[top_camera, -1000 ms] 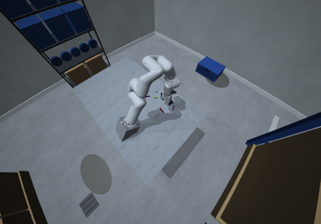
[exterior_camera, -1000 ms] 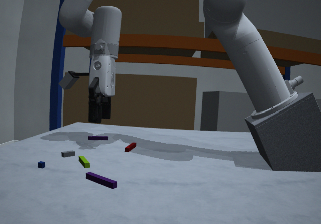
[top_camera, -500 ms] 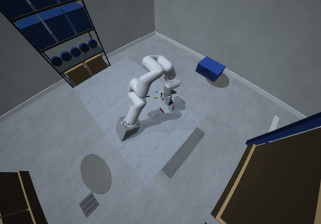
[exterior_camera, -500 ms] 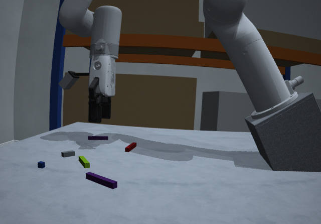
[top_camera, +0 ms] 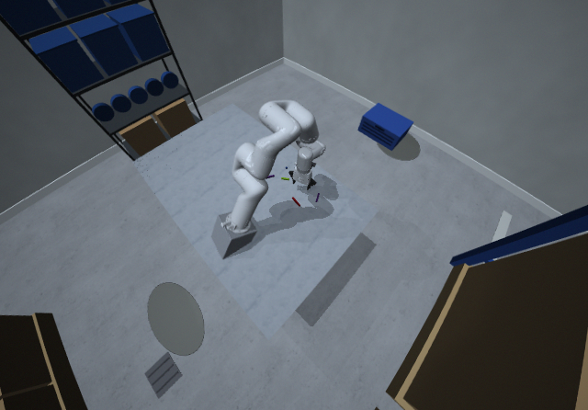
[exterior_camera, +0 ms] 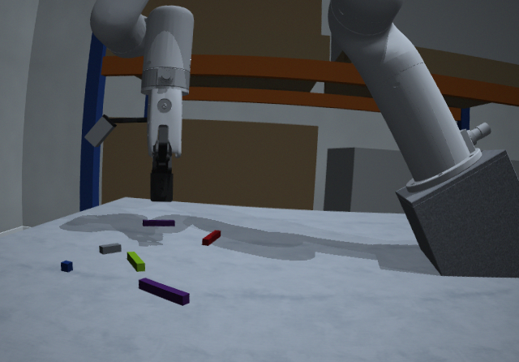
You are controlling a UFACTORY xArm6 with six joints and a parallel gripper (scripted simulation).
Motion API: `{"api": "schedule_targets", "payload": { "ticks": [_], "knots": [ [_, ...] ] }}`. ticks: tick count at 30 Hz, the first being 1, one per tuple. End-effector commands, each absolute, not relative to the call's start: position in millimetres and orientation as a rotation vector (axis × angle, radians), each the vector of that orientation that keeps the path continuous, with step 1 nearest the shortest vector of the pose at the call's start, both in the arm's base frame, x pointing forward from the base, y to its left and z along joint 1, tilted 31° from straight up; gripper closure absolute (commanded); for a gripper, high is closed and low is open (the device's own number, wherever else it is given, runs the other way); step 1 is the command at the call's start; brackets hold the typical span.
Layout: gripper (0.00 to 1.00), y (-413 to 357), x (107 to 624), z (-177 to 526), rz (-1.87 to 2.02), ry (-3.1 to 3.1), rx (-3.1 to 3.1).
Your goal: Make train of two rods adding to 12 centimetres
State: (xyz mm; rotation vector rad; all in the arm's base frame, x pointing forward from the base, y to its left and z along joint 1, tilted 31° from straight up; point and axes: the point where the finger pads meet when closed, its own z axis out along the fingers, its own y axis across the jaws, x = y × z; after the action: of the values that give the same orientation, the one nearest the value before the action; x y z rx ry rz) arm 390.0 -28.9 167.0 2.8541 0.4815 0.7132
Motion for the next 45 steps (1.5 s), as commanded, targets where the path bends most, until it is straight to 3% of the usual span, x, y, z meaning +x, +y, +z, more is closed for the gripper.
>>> {"api": "schedule_targets", "payload": {
  "ticks": [1,45],
  "knots": [
    [0.0,-17.1,388.6,164.9,0.67,0.712,2.78],
    [0.0,83.0,378.7,157.4,0.283,2.202,1.491]
  ]
}}
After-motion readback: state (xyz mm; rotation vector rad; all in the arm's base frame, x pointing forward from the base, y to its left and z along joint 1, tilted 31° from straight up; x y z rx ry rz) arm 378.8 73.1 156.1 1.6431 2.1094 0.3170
